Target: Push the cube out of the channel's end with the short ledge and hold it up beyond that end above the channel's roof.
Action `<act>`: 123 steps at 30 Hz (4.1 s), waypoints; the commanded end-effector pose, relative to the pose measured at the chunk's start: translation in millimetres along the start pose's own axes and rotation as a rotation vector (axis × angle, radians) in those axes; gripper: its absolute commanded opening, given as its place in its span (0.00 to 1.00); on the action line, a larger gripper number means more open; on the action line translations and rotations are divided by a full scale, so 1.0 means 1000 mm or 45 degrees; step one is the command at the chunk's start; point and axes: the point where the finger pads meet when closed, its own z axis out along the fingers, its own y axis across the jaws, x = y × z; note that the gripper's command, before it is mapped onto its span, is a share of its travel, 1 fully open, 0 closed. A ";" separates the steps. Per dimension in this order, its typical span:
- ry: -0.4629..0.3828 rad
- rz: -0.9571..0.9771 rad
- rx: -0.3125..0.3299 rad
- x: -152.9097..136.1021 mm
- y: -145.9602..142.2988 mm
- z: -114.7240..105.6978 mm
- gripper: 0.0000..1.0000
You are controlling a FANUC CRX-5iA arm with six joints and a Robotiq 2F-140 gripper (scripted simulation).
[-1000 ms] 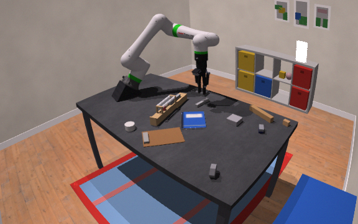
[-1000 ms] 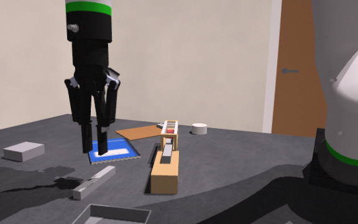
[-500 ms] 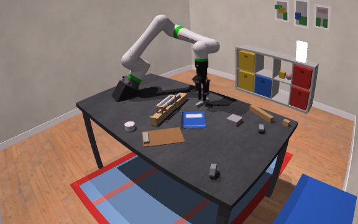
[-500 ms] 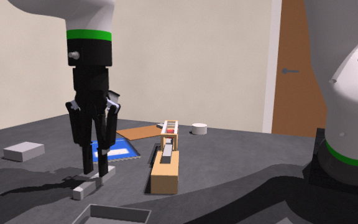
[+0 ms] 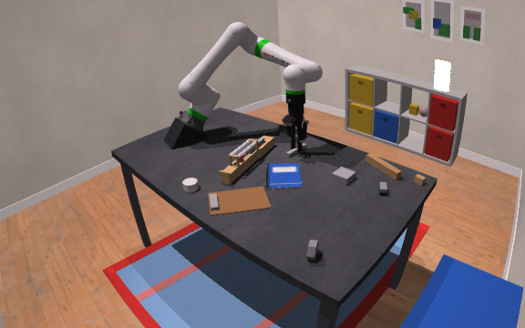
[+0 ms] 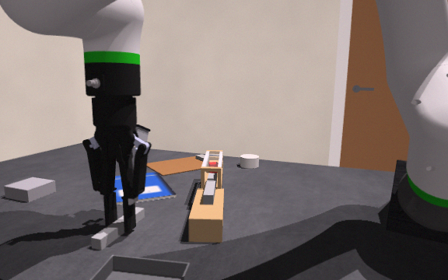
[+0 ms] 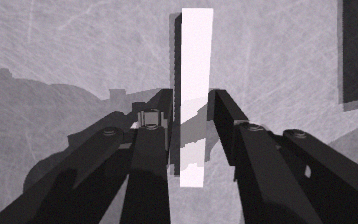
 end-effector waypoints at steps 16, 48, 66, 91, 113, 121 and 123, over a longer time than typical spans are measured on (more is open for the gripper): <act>0.001 -0.001 0.003 0.000 -0.001 0.002 0.30; 0.001 -0.001 0.003 0.000 -0.001 0.002 0.10; 0.001 -0.001 0.003 0.000 -0.001 0.002 0.10; 0.001 -0.001 0.003 0.000 0.000 -0.112 0.10; 0.001 -0.001 0.003 0.000 0.000 -0.112 0.10; 0.001 -0.001 0.003 0.000 0.000 -0.112 0.10; 0.001 -0.001 0.003 0.000 0.000 -0.112 0.10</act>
